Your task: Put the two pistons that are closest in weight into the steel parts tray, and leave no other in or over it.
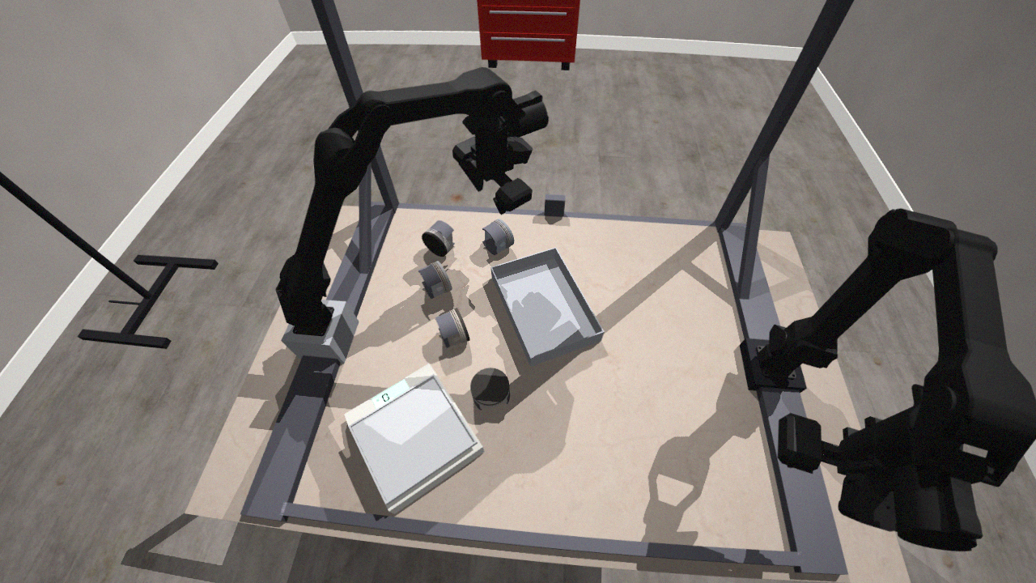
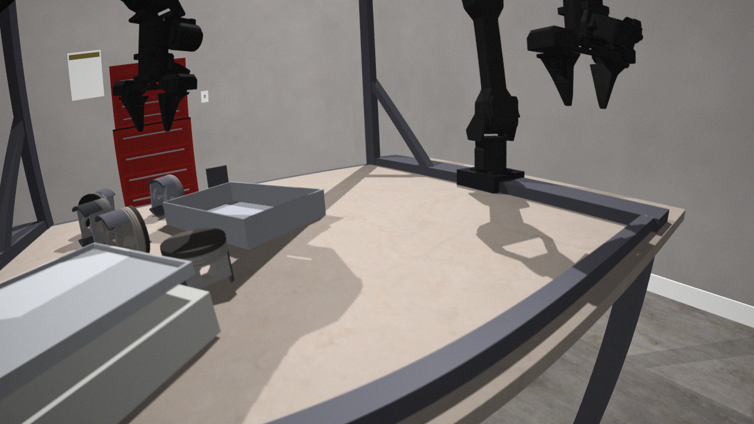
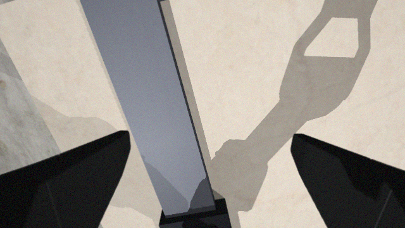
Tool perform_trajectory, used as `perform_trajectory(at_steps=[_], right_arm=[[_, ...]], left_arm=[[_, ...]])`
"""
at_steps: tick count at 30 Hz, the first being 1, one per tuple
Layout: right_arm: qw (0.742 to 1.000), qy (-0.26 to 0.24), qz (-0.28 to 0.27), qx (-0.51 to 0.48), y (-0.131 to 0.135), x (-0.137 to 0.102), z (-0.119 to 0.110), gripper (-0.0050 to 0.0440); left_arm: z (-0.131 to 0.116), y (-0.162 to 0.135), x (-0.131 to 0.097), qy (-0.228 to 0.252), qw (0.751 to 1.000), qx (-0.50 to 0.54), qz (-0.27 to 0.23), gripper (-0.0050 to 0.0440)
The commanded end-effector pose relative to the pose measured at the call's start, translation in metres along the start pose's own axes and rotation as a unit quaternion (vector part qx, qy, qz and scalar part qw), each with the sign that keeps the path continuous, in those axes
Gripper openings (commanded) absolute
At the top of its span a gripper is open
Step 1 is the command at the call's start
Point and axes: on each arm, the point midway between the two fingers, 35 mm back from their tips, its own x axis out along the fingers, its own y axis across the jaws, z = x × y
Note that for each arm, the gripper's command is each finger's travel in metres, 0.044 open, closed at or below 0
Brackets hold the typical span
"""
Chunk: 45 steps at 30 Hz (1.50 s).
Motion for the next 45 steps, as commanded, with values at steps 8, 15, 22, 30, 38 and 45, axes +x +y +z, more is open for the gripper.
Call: perform_trajectory(at_steps=[8, 15, 22, 30, 38, 45], right_arm=[[1.0, -0.01, 0.015, -0.015, 0.001, 0.004, 0.001, 0.0378], [1.0, -0.01, 0.013, -0.013, -0.001, 0.015, 0.001, 0.0378], [1.0, -0.005, 0.014, -0.013, -0.003, 0.027, 0.001, 0.0378], [1.0, -0.004, 0.014, -0.012, -0.004, 0.041, 0.001, 0.0378], [1.0, -0.005, 0.014, -0.012, -0.005, 0.051, 0.002, 0.0378], [1.0, -0.003, 0.014, -0.012, -0.007, 0.064, 0.001, 0.0378]], left_arm=[[0.004, 0.0, -0.005, -0.009, 1.0, 0.001, -0.001, 0.04], [0.004, 0.0, -0.005, -0.009, 1.0, 0.001, -0.001, 0.04], [0.004, 0.0, -0.005, -0.009, 1.0, 0.001, -0.001, 0.04], [0.004, 0.0, -0.005, -0.009, 1.0, 0.001, -0.001, 0.04], [0.004, 0.0, -0.005, -0.009, 1.0, 0.001, -0.001, 0.04], [0.004, 0.0, -0.005, -0.009, 1.0, 0.001, -0.001, 0.04]])
